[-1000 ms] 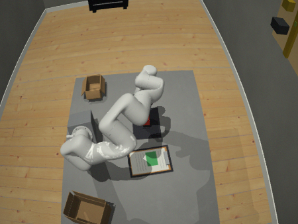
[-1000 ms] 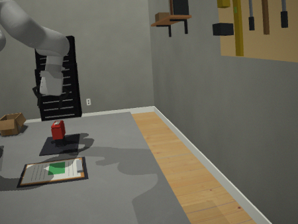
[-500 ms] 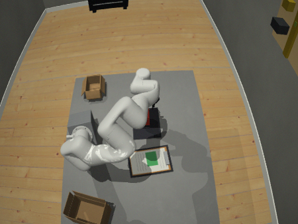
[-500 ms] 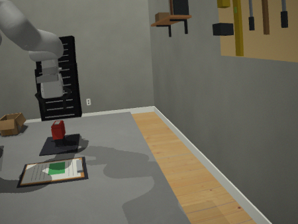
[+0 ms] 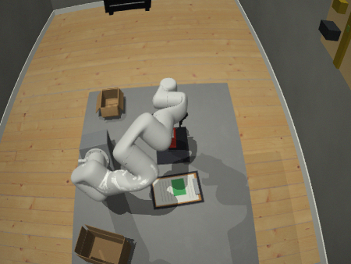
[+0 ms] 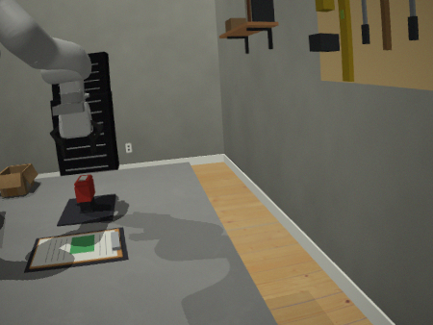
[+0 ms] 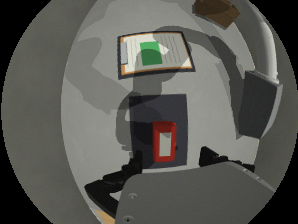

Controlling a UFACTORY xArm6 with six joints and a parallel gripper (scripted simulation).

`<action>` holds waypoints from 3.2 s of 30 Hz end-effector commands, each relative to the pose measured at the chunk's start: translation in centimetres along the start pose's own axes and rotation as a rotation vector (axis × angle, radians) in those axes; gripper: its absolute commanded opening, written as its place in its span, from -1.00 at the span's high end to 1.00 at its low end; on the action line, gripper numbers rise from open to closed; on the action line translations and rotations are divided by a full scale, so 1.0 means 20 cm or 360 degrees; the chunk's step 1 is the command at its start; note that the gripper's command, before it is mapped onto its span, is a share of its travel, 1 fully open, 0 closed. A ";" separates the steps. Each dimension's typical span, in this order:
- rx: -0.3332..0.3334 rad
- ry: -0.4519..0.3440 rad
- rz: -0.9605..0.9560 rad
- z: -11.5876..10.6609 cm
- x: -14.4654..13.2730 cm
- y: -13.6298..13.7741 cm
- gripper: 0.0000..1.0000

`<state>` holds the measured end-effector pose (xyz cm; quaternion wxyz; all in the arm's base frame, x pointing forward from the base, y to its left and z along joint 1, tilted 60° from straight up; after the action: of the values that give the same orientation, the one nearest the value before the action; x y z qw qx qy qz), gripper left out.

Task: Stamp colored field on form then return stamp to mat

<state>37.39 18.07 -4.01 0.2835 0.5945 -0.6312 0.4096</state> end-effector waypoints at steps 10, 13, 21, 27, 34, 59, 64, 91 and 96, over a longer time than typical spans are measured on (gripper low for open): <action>0.0004 -0.0008 0.0038 -0.19 0.02 -0.02 -1.00; 0.0003 -0.0015 0.0235 -0.20 0.11 -0.08 -1.00; -0.0007 -0.0024 0.0887 -0.22 0.51 -0.33 -1.00; -0.0019 -0.0005 0.1366 -0.20 0.84 -0.45 -1.00; -0.0021 0.0008 0.1765 -0.18 1.13 -0.54 -1.00; -0.0002 -0.0008 0.2288 0.39 1.16 -0.54 -1.00; -0.0002 -0.0008 0.2288 0.39 1.16 -0.54 -1.00; -0.0002 -0.0008 0.2288 0.39 1.16 -0.54 -1.00; -0.0002 -0.0008 0.2288 0.39 1.16 -0.54 -1.00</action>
<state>45.97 -0.17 13.50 -0.0562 0.0323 -0.8672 0.4937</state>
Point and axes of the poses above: the point where the finger pads meet when closed, its own z axis out along the fingers, its own y axis across the jaws, x = y × z, the point moved 6 cm from there along -z, back along the fingers, and after that the axes turned 1 degree about -z, right-handed, at the moved point
